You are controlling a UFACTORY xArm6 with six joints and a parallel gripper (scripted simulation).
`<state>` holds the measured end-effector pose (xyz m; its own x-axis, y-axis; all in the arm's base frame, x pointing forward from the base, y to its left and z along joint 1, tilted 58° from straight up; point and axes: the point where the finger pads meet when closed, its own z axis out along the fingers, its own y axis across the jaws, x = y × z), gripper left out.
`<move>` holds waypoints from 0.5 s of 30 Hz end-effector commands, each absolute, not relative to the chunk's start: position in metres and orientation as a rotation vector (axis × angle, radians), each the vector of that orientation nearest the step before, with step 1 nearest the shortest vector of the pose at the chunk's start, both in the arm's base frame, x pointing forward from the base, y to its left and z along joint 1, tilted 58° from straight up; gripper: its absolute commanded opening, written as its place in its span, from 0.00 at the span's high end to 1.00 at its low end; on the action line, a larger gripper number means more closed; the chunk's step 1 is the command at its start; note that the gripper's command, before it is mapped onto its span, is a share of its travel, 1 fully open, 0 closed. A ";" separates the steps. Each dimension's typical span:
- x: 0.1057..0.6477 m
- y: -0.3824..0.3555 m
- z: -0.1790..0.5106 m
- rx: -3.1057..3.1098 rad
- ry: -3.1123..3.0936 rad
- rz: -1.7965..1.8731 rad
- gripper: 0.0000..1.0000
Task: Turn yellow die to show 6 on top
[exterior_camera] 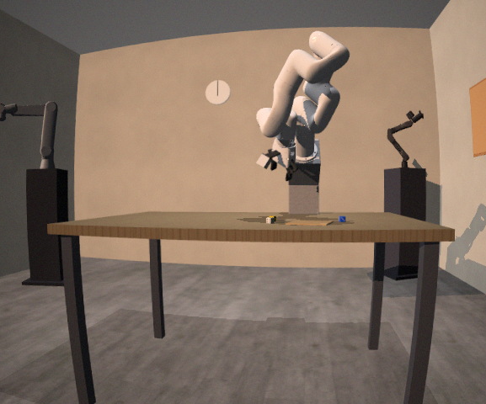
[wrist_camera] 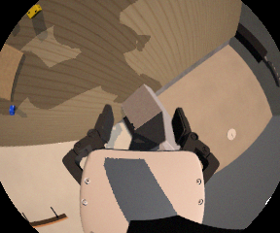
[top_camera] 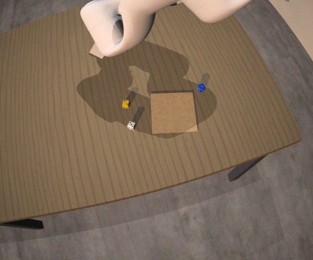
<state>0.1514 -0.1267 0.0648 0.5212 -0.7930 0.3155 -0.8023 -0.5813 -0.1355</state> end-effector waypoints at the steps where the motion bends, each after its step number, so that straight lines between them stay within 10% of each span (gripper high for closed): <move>1: 0.145 -0.141 0.063 2.709 -1.240 0.537 0.00; 15: 0.171 -0.209 0.090 2.622 -0.404 0.688 0.00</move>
<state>0.1617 -0.1972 0.0842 0.8221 -0.2972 0.4857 -0.4605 -0.8487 0.2602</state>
